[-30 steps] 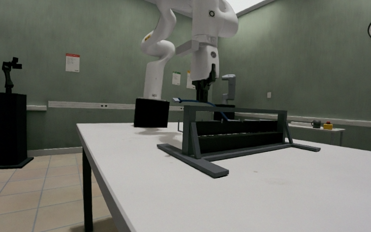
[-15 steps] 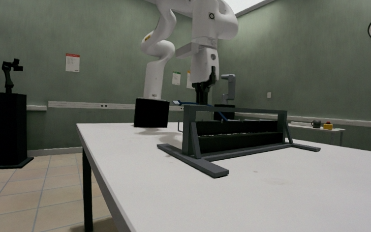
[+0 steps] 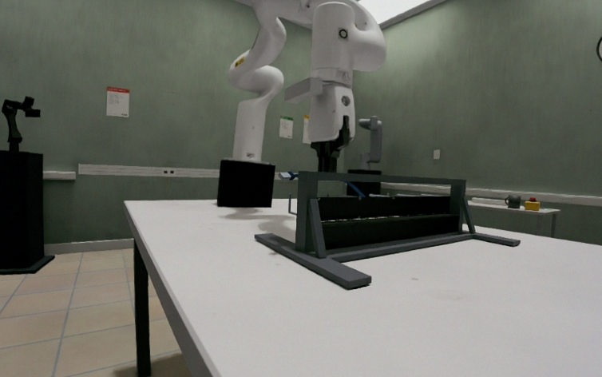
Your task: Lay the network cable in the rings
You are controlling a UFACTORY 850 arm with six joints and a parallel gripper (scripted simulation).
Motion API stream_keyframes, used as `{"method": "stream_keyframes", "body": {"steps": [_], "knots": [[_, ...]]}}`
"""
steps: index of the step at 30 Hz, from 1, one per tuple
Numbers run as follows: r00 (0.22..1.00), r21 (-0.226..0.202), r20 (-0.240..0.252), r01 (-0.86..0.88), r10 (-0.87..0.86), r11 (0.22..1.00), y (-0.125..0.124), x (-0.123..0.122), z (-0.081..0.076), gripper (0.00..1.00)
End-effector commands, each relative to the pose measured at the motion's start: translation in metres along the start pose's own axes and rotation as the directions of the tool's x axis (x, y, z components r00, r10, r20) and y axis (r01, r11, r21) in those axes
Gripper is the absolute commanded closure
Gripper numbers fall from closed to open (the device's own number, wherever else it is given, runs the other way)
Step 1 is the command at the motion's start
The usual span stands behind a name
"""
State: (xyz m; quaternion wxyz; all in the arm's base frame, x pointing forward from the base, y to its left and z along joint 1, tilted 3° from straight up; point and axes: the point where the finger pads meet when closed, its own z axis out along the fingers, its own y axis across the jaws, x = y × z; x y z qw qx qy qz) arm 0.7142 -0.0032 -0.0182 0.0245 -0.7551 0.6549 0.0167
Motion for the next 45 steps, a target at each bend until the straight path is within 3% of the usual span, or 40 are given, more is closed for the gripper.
{"method": "stream_keyframes", "body": {"steps": [1, 25, 45], "knots": [[1.000, 0.003, 0.000, 0.000, 0.000, 1.000, -0.001, 0.000, 0.003, 1.00], [1.000, 0.003, 0.000, 0.000, 0.000, 1.000, 0.001, 0.000, 0.006, 1.00], [1.000, 0.003, 0.000, 0.000, 0.000, 1.000, 0.025, 0.000, 0.006, 1.00]]}}
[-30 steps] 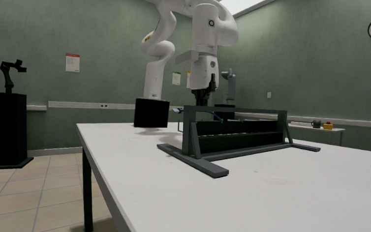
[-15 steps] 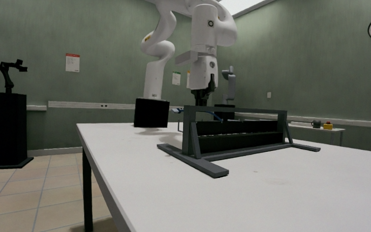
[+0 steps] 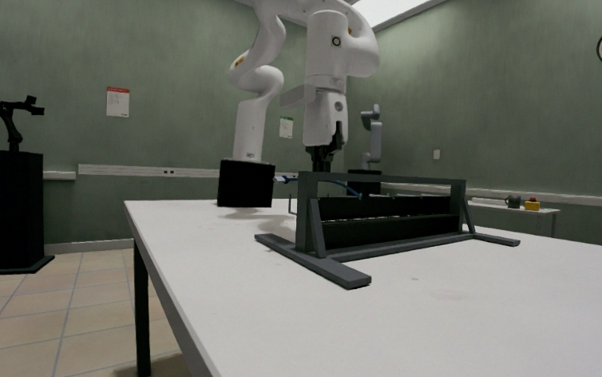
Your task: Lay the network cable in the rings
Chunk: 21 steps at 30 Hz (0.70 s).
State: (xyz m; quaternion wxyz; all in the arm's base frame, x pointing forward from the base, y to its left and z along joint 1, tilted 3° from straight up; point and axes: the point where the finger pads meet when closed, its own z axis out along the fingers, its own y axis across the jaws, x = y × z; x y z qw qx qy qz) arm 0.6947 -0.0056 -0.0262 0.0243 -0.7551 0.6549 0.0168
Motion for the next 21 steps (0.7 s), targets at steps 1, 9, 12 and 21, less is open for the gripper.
{"method": "stream_keyframes", "body": {"steps": [1, 9, 12, 21], "knots": [[1.000, 0.003, 0.000, 0.000, 0.000, 1.000, 0.007, 0.000, -0.001, 1.00], [1.000, 0.003, 0.000, 0.000, 0.000, 1.000, 0.015, 0.000, -0.001, 1.00], [1.000, 0.003, 0.000, 0.000, 0.000, 1.000, 0.017, 0.000, -0.001, 1.00], [1.000, 0.003, 0.000, 0.000, 0.000, 1.000, 0.019, 0.000, -0.001, 1.00]]}}
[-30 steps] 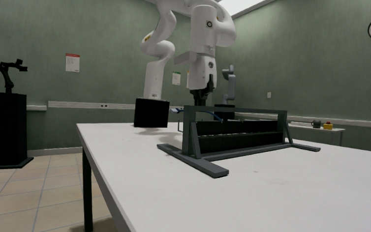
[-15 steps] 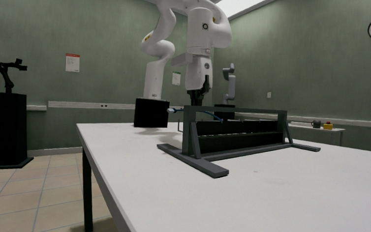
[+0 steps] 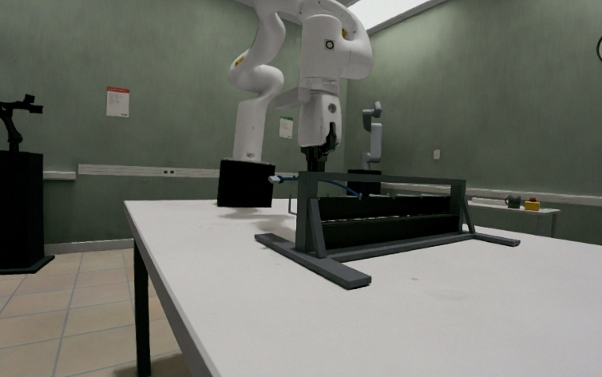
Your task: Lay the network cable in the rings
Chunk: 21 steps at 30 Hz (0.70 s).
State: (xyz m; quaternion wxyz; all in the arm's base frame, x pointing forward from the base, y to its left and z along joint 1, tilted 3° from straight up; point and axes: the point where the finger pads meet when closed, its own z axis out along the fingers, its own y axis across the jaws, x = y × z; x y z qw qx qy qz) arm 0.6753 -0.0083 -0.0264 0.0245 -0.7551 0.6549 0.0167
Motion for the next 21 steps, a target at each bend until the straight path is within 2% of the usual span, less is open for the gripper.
{"method": "stream_keyframes", "body": {"steps": [1, 21], "knots": [[1.000, 0.002, 0.000, 0.000, 0.000, 1.000, -0.0007, 0.0002, -0.0012, 1.00], [1.000, 0.002, 0.000, 0.000, 0.000, 1.000, -0.0007, 0.0002, 0.0028, 1.00]]}}
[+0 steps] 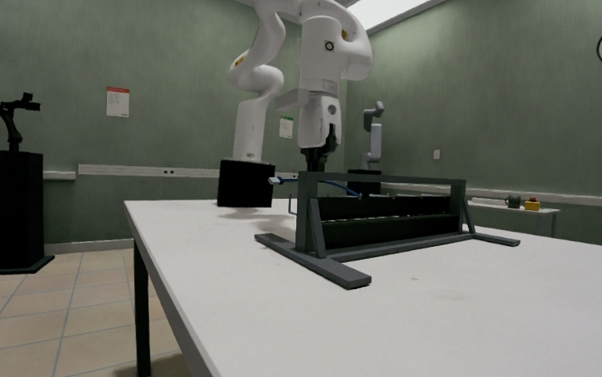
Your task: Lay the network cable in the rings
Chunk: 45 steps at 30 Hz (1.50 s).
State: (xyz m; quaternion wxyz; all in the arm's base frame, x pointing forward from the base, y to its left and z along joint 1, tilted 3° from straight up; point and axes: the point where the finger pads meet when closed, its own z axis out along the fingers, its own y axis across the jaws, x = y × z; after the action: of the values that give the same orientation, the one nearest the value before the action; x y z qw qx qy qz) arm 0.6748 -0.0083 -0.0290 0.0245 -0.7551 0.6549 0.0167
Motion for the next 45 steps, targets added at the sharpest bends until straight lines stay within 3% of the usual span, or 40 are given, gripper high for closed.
{"method": "stream_keyframes", "body": {"steps": [1, 45], "knots": [[1.000, 0.002, 0.000, 0.000, 0.000, 1.000, -0.001, 0.000, 0.000, 1.00], [1.000, 0.002, 0.000, 0.000, 0.000, 1.000, -0.001, 0.000, 0.041, 1.00]]}}
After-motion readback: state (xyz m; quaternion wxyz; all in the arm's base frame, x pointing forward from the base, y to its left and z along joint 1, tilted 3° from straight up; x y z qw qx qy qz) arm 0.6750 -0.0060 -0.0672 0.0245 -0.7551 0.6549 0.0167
